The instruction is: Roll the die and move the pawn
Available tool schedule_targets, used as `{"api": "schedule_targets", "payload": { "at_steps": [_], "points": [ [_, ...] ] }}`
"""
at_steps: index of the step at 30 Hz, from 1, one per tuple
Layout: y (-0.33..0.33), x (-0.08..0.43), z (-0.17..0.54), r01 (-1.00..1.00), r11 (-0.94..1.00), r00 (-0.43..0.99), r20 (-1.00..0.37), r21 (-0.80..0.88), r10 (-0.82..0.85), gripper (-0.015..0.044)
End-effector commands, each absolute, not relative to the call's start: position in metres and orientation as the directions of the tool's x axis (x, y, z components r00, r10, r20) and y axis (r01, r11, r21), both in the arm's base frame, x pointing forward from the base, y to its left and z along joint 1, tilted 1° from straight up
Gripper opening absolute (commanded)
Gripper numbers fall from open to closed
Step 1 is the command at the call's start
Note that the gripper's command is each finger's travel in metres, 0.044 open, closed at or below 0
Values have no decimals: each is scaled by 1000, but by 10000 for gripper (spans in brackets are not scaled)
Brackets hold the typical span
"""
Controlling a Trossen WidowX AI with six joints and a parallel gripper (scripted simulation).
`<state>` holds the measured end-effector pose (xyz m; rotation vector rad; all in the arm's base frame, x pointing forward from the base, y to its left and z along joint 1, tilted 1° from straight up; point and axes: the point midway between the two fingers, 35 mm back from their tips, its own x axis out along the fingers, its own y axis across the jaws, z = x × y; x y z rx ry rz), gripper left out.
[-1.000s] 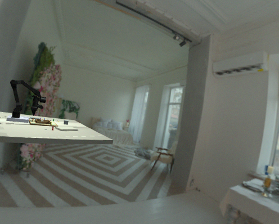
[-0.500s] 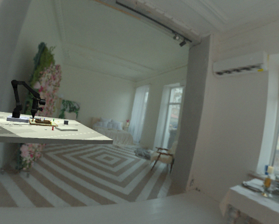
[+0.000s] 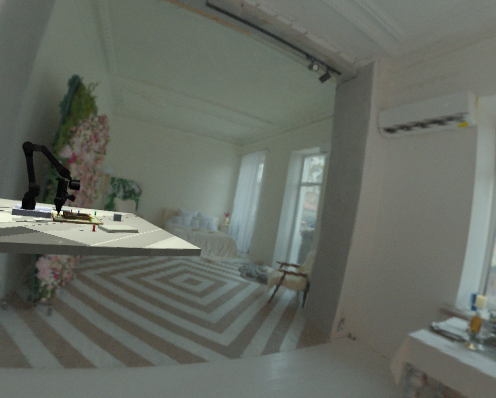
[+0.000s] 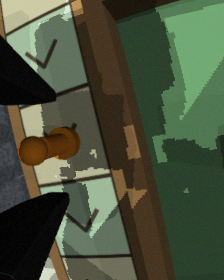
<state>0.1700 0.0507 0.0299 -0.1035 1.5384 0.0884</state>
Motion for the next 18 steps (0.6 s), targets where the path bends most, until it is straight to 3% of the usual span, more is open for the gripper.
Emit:
{"api": "schedule_targets", "payload": {
  "at_steps": [1, 3, 8, 18],
  "points": [
    [51, 168, 23, -118, 993, 25, -1000, -7, -5, 200],
    [51, 168, 22, -118, 993, 25, -1000, -7, -5, 200],
    [51, 168, 22, -118, 993, 25, -1000, -7, -5, 69],
    [51, 168, 22, -118, 993, 25, -1000, -7, -5, 2]
  ]
}}
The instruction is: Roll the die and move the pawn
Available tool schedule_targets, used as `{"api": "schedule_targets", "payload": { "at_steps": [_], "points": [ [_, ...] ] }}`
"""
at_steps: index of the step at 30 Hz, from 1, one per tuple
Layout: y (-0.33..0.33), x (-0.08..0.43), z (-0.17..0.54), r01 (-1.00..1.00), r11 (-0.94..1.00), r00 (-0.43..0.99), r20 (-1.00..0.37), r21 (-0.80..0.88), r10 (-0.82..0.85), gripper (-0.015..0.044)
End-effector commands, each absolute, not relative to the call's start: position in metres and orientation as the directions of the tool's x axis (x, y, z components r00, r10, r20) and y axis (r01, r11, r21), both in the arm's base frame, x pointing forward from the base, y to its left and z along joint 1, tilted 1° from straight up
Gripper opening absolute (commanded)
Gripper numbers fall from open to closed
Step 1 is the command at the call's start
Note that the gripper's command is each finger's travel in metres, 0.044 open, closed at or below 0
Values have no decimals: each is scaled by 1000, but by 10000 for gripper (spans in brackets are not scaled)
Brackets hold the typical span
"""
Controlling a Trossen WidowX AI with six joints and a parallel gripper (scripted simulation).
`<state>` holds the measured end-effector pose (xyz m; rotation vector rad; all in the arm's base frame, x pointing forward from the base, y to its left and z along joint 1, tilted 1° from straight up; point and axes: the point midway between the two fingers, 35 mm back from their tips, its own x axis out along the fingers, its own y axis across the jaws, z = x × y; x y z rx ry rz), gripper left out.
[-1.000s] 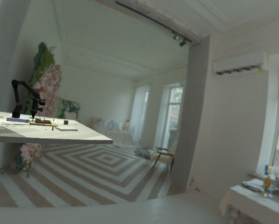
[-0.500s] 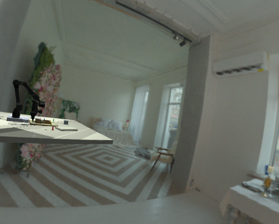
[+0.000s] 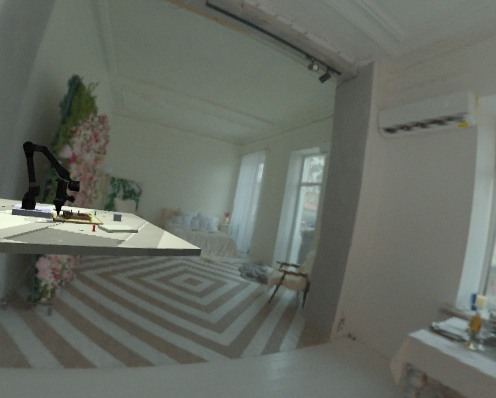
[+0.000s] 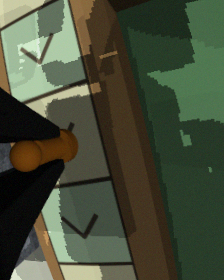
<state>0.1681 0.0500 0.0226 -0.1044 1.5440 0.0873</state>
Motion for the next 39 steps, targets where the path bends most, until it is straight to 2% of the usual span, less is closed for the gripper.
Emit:
{"api": "schedule_targets", "payload": {
  "at_steps": [1, 28, 33, 39],
  "points": [
    [51, 168, 22, -118, 993, 25, -1000, -7, -5, 0],
    [51, 166, 146, -118, 993, 25, -1000, -7, -4, 0],
    [50, 168, 149, -118, 993, 25, -1000, -7, -4, 0],
    [38, 198, 139, -118, 993, 27, -1000, -9, -5, 0]
  ]
}}
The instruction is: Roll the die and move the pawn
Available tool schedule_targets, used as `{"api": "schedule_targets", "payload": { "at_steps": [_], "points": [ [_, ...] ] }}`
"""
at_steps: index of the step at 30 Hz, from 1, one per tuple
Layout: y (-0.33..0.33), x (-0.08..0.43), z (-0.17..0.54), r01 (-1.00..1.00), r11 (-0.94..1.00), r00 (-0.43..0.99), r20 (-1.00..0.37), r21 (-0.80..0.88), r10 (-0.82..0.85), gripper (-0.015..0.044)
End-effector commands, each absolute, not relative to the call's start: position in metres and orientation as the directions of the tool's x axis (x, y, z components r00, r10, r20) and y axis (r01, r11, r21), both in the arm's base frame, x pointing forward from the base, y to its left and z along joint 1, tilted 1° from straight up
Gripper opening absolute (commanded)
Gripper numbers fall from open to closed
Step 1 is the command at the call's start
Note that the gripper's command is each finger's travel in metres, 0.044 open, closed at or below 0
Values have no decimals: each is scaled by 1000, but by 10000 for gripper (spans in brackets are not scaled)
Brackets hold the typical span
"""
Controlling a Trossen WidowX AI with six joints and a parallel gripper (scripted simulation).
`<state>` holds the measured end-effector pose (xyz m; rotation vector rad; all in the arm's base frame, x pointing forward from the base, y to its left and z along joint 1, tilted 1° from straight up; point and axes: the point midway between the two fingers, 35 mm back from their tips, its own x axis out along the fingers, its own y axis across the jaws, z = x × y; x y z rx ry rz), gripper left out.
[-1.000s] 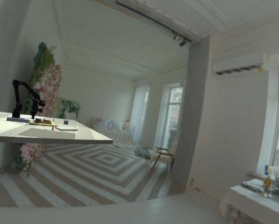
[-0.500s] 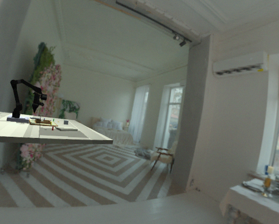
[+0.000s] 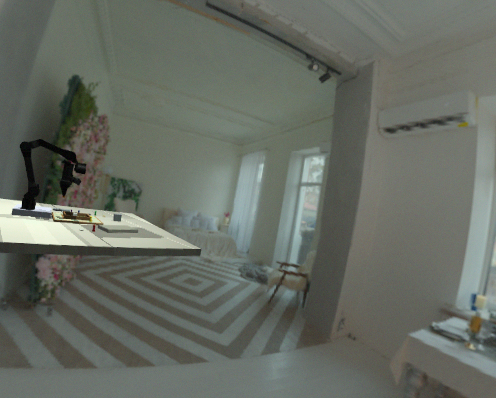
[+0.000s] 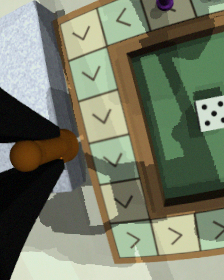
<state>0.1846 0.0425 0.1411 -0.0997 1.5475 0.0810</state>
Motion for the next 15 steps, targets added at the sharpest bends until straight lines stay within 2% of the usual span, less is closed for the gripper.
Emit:
{"api": "schedule_targets", "payload": {
  "at_steps": [1, 15],
  "points": [
    [35, 202, 137, -118, 993, 28, -1000, -9, -6, 0],
    [-17, 261, 103, -121, 992, 34, -999, -18, -14, 0]
  ]
}}
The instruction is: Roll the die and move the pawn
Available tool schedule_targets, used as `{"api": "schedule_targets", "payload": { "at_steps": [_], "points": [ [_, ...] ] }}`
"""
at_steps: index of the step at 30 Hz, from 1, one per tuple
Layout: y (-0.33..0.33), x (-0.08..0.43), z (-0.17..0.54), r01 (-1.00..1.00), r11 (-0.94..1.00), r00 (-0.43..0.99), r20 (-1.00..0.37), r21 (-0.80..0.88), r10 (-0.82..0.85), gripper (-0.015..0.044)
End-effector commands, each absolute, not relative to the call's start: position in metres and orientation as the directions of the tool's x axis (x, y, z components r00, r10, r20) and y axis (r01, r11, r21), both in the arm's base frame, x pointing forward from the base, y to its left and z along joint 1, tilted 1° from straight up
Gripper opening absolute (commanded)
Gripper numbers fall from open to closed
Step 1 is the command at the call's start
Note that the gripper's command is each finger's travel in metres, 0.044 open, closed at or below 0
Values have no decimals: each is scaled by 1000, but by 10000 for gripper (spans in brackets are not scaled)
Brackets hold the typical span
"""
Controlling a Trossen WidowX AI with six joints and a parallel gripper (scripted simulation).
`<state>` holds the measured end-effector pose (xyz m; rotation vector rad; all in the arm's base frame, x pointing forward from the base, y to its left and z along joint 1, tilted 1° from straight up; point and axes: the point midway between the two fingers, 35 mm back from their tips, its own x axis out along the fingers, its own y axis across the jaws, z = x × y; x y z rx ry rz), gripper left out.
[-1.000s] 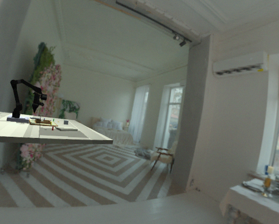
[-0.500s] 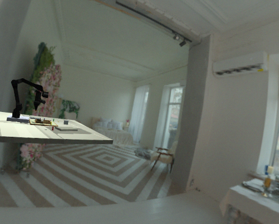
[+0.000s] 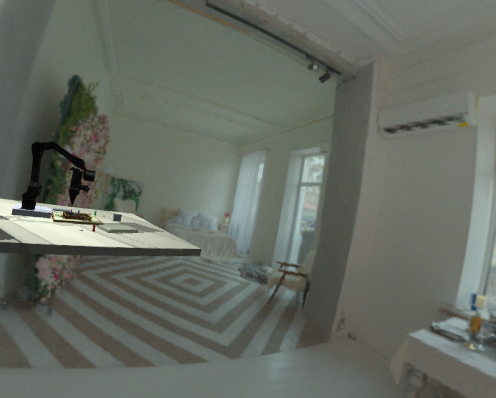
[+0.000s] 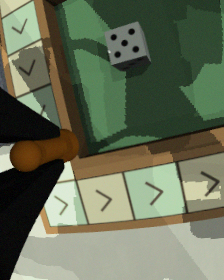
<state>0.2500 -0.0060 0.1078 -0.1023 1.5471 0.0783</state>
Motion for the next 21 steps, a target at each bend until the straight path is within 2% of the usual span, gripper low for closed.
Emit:
{"api": "schedule_targets", "payload": {
  "at_steps": [1, 9, 21],
  "points": [
    [-21, 264, 101, -122, 992, 35, -999, -19, -15, 0],
    [-55, 285, 78, -118, 993, 34, -999, -17, -13, 0],
    [-57, 287, 44, -118, 993, 33, -999, -17, -13, 0]
  ]
}}
